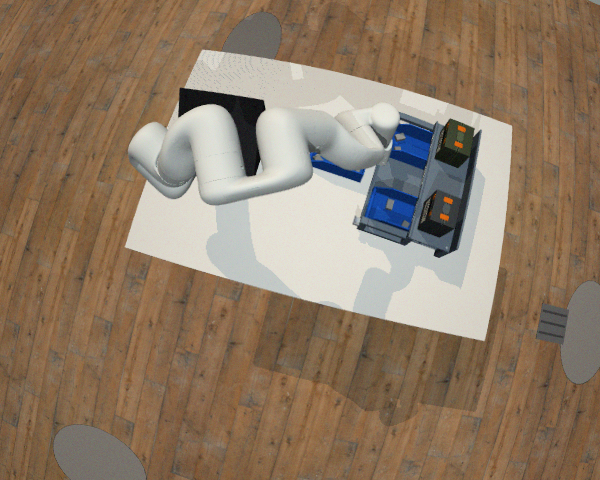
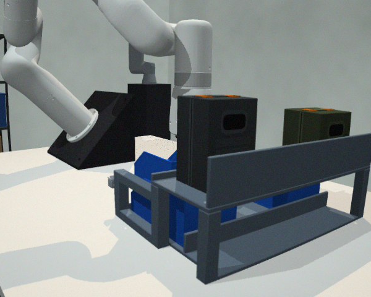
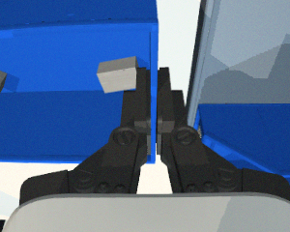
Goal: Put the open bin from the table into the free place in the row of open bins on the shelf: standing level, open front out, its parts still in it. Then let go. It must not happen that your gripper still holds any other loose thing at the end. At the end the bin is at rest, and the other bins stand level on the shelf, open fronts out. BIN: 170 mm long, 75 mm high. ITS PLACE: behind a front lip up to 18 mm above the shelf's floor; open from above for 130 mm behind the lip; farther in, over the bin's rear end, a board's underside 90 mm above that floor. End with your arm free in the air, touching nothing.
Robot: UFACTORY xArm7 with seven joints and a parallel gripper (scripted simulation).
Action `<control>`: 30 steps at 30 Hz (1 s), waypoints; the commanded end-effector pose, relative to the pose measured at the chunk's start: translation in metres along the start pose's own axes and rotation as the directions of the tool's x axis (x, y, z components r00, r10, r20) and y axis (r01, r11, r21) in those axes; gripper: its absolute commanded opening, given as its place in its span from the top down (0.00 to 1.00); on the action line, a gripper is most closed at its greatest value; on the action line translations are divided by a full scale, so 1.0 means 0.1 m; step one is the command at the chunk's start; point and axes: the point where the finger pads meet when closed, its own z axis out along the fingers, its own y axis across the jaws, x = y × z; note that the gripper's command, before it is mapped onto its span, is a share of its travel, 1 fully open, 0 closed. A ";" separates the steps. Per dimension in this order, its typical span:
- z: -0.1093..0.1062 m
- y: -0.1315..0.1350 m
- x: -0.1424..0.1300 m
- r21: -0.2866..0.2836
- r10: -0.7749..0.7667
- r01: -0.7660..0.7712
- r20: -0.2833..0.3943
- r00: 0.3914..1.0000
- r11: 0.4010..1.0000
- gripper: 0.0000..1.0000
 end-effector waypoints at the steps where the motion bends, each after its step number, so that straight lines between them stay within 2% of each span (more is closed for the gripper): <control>1: -0.02 0.01 0.01 -0.004 0.000 0.000 -0.003 1.000 1.000 1.00; 30: -0.02 0.01 0.01 -0.004 0.000 0.000 -0.003 1.000 1.000 1.00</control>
